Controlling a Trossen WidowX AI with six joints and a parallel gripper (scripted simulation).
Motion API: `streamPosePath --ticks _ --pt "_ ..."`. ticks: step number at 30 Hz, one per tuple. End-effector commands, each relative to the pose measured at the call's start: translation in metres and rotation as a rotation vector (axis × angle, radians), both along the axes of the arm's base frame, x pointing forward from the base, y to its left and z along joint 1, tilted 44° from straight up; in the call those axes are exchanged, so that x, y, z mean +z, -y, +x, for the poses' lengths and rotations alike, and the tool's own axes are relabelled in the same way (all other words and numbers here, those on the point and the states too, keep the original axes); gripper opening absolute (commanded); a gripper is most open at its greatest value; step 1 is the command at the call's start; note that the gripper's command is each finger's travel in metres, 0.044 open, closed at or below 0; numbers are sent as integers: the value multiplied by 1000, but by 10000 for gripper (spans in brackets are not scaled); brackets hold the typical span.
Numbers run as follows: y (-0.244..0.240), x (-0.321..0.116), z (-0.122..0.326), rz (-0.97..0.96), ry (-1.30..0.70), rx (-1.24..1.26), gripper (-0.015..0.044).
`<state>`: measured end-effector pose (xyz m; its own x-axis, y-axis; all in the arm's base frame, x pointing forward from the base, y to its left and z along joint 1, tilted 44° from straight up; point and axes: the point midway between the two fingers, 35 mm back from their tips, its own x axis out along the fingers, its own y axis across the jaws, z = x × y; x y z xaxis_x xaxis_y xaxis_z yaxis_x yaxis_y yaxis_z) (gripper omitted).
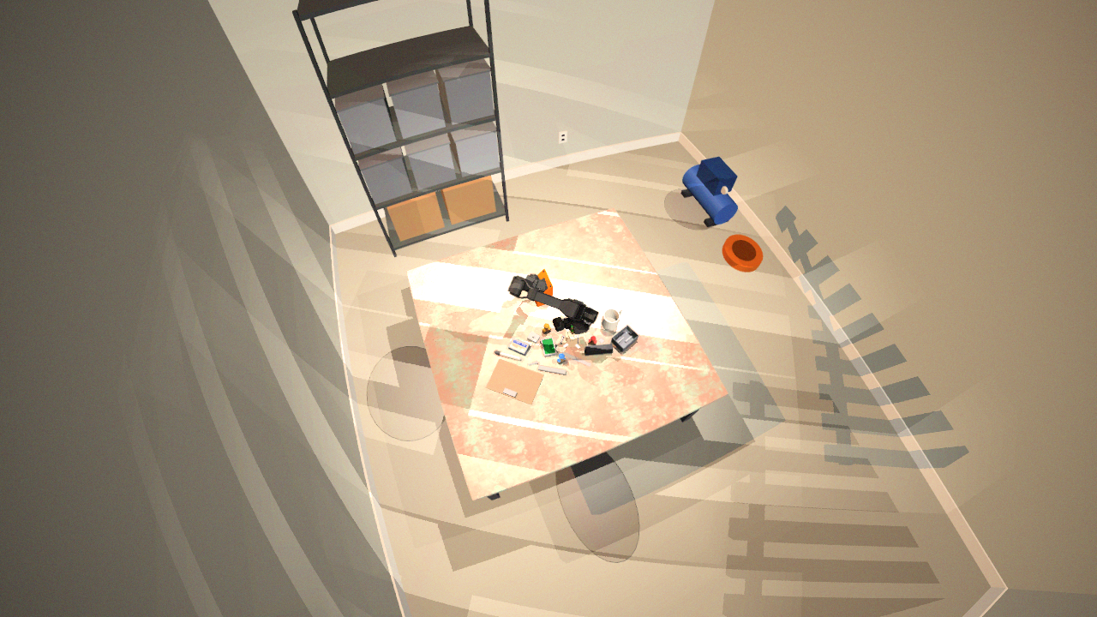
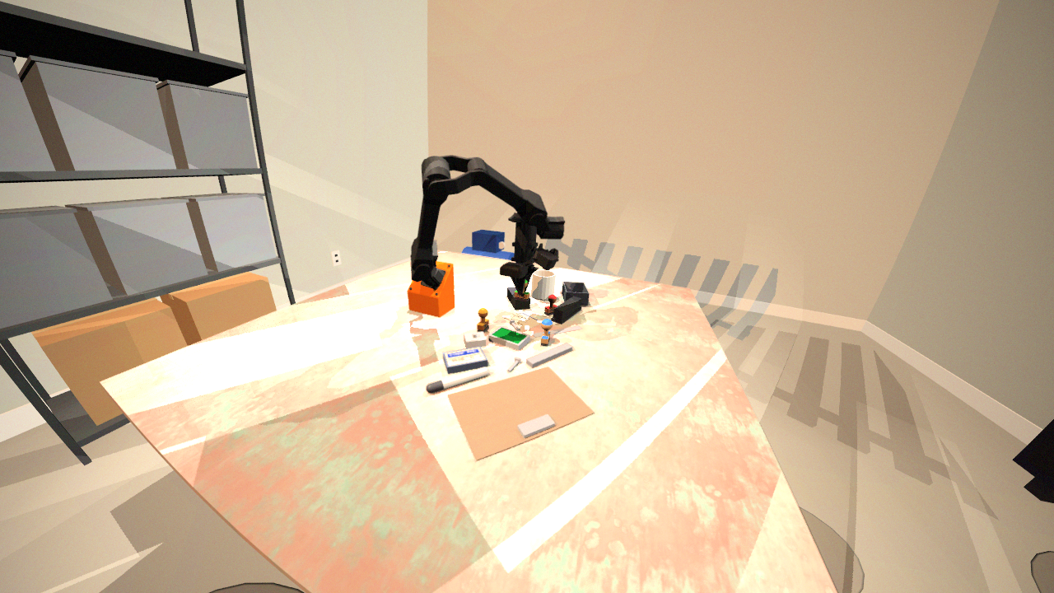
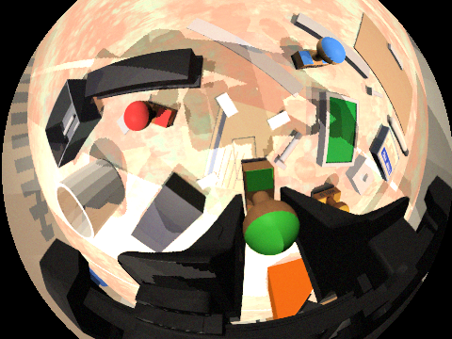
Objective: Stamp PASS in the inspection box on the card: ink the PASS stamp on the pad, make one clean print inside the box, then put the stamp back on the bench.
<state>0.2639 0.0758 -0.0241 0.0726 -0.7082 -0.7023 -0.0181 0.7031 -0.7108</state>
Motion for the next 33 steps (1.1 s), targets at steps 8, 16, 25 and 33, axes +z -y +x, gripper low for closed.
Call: streamPosePath --ticks 8,16,25,33 --pt "5 -6 1 0 -3 2 0" --pt "8 -10 1 0 -3 3 0" --pt "13 -14 2 0 -3 3 0" --pt "16 -18 2 0 -3 3 0"
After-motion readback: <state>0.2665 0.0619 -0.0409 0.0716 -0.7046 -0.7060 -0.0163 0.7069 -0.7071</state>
